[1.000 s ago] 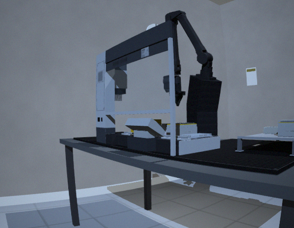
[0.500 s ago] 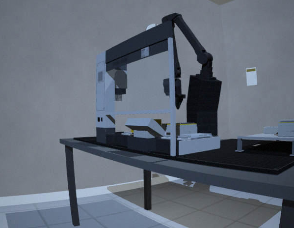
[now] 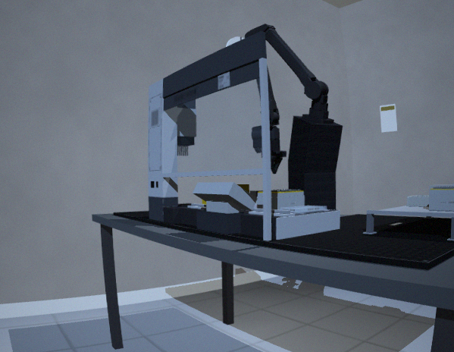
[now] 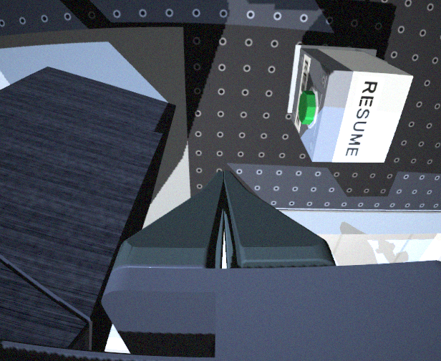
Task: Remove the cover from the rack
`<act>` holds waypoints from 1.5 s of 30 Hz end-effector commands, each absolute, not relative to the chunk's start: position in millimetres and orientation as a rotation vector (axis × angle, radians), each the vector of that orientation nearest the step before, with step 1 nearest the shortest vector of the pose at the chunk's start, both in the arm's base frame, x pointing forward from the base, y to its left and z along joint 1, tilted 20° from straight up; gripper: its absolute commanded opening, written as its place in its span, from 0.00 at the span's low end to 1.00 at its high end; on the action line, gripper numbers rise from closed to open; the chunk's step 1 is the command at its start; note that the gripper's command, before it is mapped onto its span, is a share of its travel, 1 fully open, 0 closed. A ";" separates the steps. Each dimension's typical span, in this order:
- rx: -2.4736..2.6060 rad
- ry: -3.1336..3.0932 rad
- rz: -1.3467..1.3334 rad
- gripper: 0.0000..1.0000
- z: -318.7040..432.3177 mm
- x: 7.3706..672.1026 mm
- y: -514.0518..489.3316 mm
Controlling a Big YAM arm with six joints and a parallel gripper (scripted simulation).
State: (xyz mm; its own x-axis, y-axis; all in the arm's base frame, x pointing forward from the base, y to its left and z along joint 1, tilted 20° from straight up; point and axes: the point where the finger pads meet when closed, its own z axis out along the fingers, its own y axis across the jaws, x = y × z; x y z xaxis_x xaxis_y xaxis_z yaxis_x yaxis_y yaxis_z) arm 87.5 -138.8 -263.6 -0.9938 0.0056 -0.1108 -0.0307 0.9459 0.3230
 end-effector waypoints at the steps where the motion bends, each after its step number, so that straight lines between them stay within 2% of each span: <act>1: -0.013 2.989 0.487 0.00 -271.0 91.1 -138.1; 45: -0.013 2.989 0.489 0.00 -333.6 97.6 -115.2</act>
State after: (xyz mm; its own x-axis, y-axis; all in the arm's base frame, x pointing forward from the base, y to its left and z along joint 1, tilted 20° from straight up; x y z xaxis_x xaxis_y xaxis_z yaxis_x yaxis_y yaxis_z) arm 95.7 -118.1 -328.0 -0.9937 0.0015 -0.1124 -0.0347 0.9468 0.3199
